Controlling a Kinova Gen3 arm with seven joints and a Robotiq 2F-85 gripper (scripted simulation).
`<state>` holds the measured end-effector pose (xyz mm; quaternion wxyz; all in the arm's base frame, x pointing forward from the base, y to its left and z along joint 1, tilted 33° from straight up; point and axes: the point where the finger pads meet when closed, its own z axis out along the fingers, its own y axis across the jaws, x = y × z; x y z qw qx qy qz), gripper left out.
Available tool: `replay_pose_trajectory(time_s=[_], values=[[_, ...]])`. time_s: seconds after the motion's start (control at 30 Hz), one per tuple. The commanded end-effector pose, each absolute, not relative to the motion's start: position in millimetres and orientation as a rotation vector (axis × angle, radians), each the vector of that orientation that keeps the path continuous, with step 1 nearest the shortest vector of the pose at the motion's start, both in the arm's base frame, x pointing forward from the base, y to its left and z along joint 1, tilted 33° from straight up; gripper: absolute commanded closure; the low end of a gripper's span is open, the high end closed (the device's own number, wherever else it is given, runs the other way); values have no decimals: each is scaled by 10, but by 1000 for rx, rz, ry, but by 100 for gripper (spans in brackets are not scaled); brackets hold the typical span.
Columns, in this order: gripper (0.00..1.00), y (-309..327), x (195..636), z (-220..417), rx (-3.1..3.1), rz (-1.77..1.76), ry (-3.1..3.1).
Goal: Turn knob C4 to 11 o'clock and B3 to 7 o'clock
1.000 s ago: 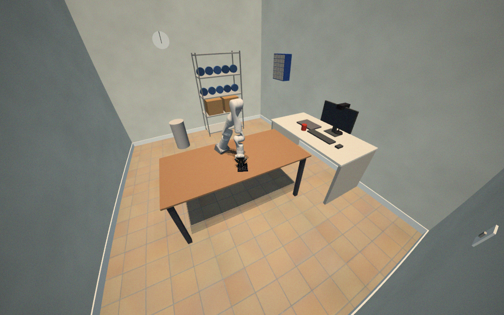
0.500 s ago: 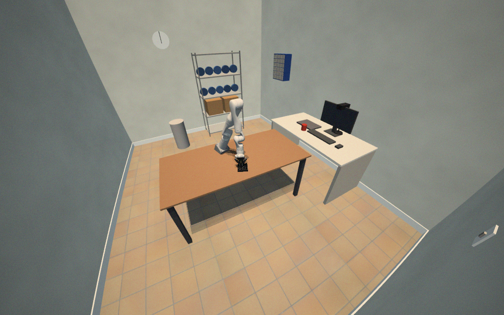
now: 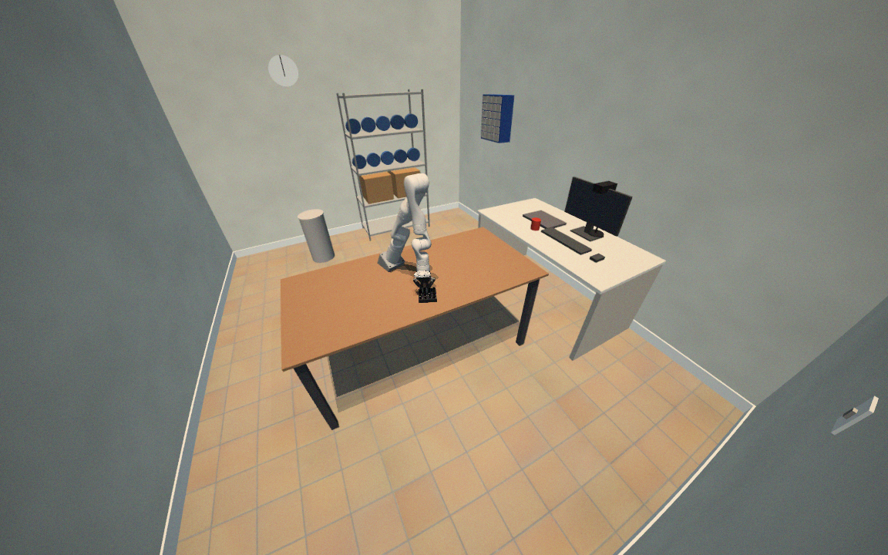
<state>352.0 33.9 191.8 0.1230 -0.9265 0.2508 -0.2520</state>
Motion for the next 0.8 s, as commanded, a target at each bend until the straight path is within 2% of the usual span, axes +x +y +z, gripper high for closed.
replay_pose_trajectory(time_s=[0.0, 0.77], values=[[81, 336, 3521, 1922, -2702, -737, 732], [81, 330, 3507, 1942, -2703, -737, 733]])
